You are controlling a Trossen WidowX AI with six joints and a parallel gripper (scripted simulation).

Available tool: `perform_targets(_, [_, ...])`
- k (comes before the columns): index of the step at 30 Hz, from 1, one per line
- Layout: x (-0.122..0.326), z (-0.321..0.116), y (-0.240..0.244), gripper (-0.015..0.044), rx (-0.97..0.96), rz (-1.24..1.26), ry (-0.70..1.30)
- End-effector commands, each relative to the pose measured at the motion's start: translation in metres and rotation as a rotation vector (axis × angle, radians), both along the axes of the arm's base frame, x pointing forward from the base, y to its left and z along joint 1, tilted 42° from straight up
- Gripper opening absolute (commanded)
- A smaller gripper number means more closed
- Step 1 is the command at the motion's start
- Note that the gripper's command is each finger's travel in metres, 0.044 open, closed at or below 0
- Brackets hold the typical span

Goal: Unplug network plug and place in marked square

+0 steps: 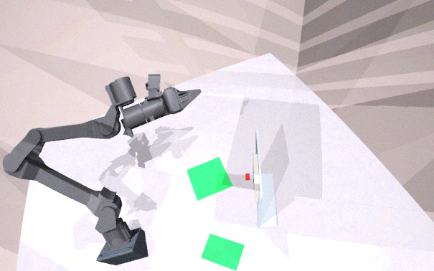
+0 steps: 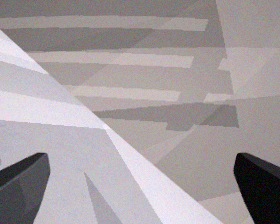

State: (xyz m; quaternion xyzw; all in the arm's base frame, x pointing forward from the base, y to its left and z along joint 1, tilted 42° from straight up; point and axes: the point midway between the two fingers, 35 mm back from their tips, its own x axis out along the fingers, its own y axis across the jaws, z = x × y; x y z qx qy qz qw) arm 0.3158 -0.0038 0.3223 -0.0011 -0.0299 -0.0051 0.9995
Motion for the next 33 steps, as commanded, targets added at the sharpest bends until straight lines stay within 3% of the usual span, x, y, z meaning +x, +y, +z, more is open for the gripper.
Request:
perform_targets(1, [0.0, -0.002, 0.0, 0.0374, -0.004, -0.005, 0.004])
perform_targets(10, [-0.01, -0.082, -0.025, 0.0156, -0.229, -0.221, 0.252])
perform_targets(23, [-0.064, -0.184, -0.064, 0.0156, -0.707, -0.459, 0.685])
perform_targets(33, [-0.066, -0.188, -0.066, 0.0156, -0.734, -0.468, 0.708])
